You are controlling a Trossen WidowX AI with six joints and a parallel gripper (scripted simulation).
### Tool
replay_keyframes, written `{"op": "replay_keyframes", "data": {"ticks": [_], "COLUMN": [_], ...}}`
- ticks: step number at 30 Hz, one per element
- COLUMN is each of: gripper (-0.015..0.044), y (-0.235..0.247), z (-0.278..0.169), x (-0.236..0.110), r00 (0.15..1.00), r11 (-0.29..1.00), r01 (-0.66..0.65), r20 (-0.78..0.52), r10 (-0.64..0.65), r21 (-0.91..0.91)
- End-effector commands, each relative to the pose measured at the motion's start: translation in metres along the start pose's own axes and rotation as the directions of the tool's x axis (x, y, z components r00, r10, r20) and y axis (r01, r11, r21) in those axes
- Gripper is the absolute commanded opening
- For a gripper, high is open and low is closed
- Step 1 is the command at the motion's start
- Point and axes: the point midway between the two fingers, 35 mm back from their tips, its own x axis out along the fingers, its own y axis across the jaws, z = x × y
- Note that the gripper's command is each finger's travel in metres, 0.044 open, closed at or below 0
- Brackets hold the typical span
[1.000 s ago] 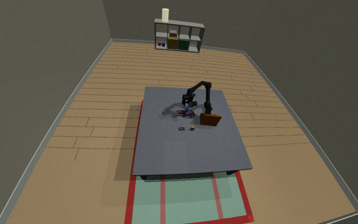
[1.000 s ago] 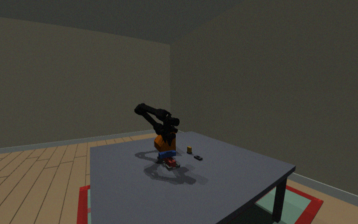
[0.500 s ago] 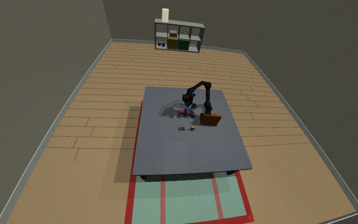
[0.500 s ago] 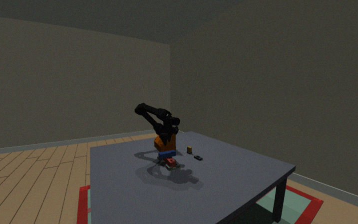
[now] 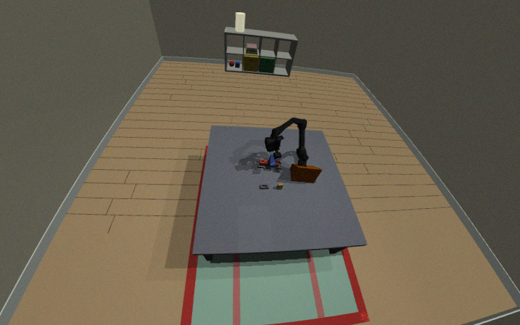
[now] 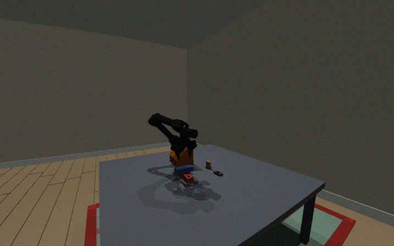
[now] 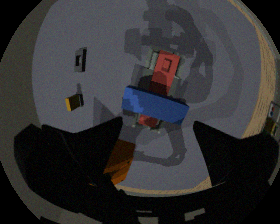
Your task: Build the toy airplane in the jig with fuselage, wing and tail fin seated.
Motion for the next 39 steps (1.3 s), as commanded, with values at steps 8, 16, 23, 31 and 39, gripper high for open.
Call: {"op": "replay_keyframes", "data": {"ticks": [8,16,23,31,39], "gripper": [0.044,0.044,0.044,0.044,0.044], "y": [0.14,0.253,0.254,0.253,0.254], "z": [0.02,-0.017,-0.016,-0.017,-0.017], "x": [-0.013,-0.002,0.027,0.063,0.075], "r00": [0.999,1.0,1.0,1.0,1.0], "r11": [0.999,1.0,1.0,1.0,1.0], "r01": [-0.05,-0.014,-0.014,-0.012,-0.012], "r20": [0.019,0.003,0.003,0.003,0.003], "r10": [0.05,0.014,0.014,0.012,0.012], "r21": [0.002,0.015,0.015,0.015,0.016]}}
